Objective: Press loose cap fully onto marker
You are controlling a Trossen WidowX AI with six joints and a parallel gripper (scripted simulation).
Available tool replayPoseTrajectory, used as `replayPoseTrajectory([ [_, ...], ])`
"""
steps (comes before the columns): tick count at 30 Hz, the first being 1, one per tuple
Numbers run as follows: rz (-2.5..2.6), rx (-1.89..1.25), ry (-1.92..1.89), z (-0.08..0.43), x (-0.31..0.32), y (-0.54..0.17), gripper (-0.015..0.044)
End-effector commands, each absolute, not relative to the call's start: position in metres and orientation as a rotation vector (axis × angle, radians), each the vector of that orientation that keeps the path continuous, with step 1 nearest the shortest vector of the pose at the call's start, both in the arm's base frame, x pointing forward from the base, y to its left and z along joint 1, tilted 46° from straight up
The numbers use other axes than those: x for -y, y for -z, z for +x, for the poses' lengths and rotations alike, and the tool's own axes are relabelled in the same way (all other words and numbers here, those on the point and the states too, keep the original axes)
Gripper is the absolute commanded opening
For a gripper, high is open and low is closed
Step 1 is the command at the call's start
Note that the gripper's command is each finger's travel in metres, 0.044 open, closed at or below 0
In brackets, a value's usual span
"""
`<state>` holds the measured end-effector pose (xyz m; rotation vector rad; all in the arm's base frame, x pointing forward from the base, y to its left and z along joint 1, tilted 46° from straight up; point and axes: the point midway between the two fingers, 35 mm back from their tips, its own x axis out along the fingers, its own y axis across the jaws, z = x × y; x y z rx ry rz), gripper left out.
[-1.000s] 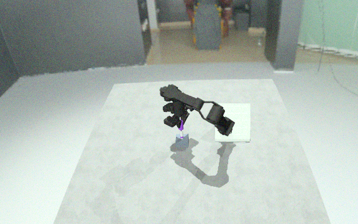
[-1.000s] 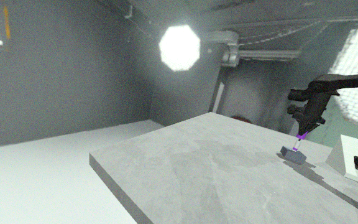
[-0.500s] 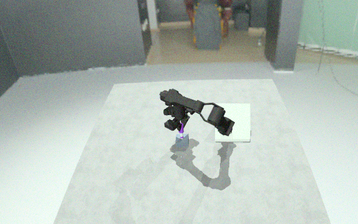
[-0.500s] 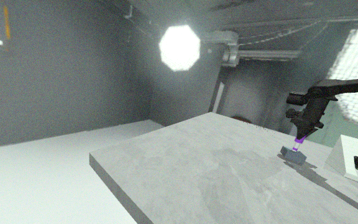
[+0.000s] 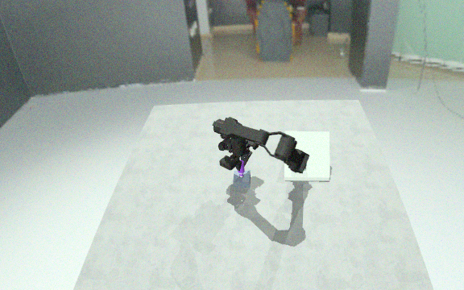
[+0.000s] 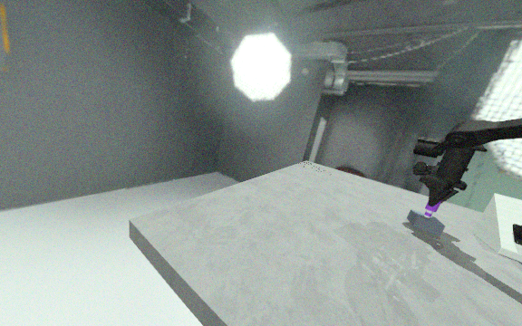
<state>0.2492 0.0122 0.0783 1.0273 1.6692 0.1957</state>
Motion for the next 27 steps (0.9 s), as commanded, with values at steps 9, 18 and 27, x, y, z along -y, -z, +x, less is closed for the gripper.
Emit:
replayPoseTrajectory([
  [9,1.028,-1.67,-0.196,0.249,-0.013,-0.078,0.0157],
  [18,1.028,-1.67,-0.196,0.249,-0.013,-0.078,0.0394],
  [27,1.026,-1.671,-0.191,0.251,0.028,-0.117,0.044],
])
